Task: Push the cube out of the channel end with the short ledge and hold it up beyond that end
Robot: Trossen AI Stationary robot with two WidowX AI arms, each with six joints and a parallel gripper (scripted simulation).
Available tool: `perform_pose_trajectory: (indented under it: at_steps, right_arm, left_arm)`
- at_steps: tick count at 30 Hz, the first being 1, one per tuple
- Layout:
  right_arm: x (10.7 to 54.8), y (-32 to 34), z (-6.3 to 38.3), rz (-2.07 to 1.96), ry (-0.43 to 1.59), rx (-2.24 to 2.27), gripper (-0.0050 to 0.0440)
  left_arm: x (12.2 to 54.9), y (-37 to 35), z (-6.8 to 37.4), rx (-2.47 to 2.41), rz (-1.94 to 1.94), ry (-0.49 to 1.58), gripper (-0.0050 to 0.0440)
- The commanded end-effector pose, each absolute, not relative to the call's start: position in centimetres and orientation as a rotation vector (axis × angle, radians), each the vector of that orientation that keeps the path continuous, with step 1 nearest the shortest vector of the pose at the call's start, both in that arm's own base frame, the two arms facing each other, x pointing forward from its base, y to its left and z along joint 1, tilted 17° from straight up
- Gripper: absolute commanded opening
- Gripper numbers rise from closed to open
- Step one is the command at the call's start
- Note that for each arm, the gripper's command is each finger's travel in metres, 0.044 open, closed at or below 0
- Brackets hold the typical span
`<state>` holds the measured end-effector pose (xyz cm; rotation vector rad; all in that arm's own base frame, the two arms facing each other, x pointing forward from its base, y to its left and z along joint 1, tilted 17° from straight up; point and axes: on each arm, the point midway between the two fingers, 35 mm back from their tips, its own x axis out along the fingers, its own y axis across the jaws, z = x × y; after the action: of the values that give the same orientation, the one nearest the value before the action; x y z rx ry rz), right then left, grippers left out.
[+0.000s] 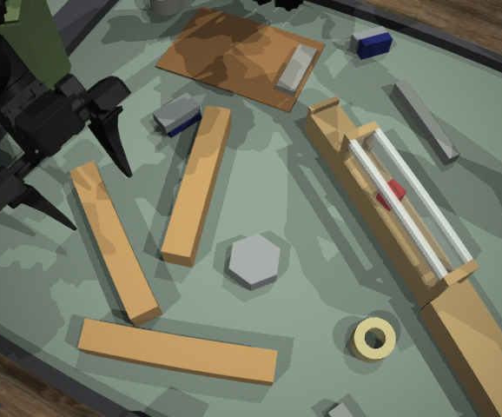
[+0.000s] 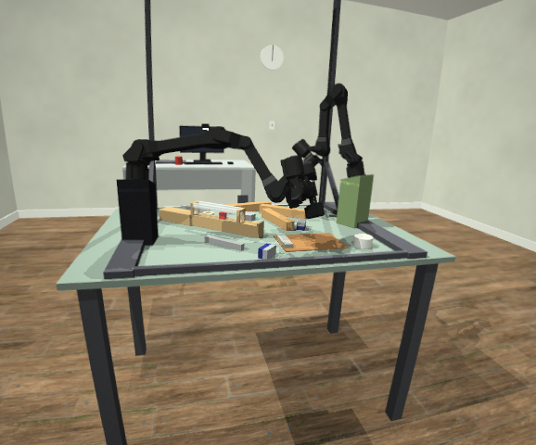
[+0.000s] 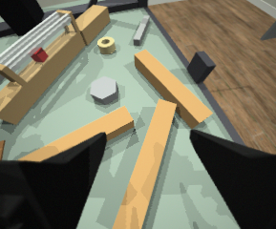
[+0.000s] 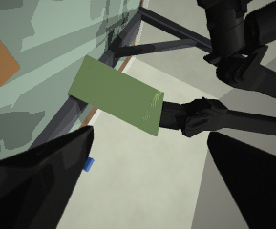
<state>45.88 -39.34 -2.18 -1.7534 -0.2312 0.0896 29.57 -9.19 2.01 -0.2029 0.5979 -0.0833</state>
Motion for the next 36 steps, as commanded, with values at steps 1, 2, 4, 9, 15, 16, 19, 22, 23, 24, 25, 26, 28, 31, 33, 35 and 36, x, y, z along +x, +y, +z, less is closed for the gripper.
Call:
perform_pose_trajectory:
  at_steps: [1, 2, 4, 9, 15, 16, 19, 22, 23, 24, 25, 26, 28, 31, 33, 35, 36]
  right_arm:
    - [46.14, -39.8, -0.05, 0.071, -0.248, -1.789, 0.04]
    - [46.14, -39.8, -0.05, 0.071, -0.248, -1.789, 0.04]
    - [46.14, -39.8, -0.05, 0.071, -0.248, -1.789, 0.04]
    - [46.14, -39.8, -0.05, 0.071, -0.248, -1.789, 0.04]
    - [46.14, -39.8, -0.05, 0.071, -0.248, -1.789, 0.04]
    - [46.14, -39.8, -0.05, 0.071, -0.248, -1.789, 0.04]
    - [46.14, -39.8, -0.05, 0.071, -0.248, -1.789, 0.015]
    - [46.14, -39.8, -0.05, 0.071, -0.248, -1.789, 0.015]
    - [46.14, -39.8, -0.05, 0.071, -0.248, -1.789, 0.015]
    - [46.14, -39.8, -0.05, 0.071, -0.248, -1.789, 0.015]
    - [46.14, -39.8, -0.05, 0.071, -0.248, -1.789, 0.015]
    - [46.14, -39.8, -0.05, 0.071, -0.248, -1.789, 0.015]
    - [46.14, -39.8, -0.05, 0.071, -0.248, -1.789, 0.015]
    - [46.14, -39.8, -0.05, 0.071, -0.248, -1.789, 0.015]
    - [46.14, -39.8, -0.05, 0.071, -0.248, -1.789, 0.015]
    - [46.14, -39.8, -0.05, 0.071, -0.248, -1.789, 0.015]
    - [46.14, -39.8, -0.05, 0.071, -0.248, -1.789, 0.015]
  left_arm:
    - [29.77, -9.27, 2.42, -0.207, -0.086, 0.585, 0.04]
    - [29.77, -9.27, 2.42, -0.207, -0.086, 0.585, 0.04]
    - [29.77, -9.27, 2.42, -0.207, -0.086, 0.585, 0.04]
    - [29.77, -9.27, 2.42, -0.207, -0.086, 0.585, 0.04]
    - [29.77, -9.27, 2.42, -0.207, -0.086, 0.585, 0.04]
    - [29.77, -9.27, 2.42, -0.207, -0.086, 0.585, 0.04]
    - [29.77, -9.27, 2.42, -0.207, -0.086, 0.585, 0.04]
    - [29.77, -9.27, 2.42, -0.207, -0.086, 0.585, 0.04]
    - [29.77, -9.27, 2.42, -0.207, -0.086, 0.585, 0.04]
    - [29.77, -9.27, 2.42, -0.207, -0.086, 0.585, 0.04]
    - [29.77, -9.27, 2.42, -0.207, -0.086, 0.585, 0.04]
    - [29.77, -9.27, 2.42, -0.207, -0.086, 0.585, 0.04]
    - [29.77, -9.27, 2.42, -0.207, -0.086, 0.585, 0.04]
    - [29.77, -9.27, 2.42, -0.207, -0.086, 0.585, 0.04]
    - [29.77, -9.27, 2.42, -0.207, -0.086, 0.585, 0.04]
    - [29.77, -9.27, 2.42, -0.207, -0.086, 0.585, 0.04]
    - [29.77, -9.27, 2.42, -0.207, -0.086, 0.585, 0.04]
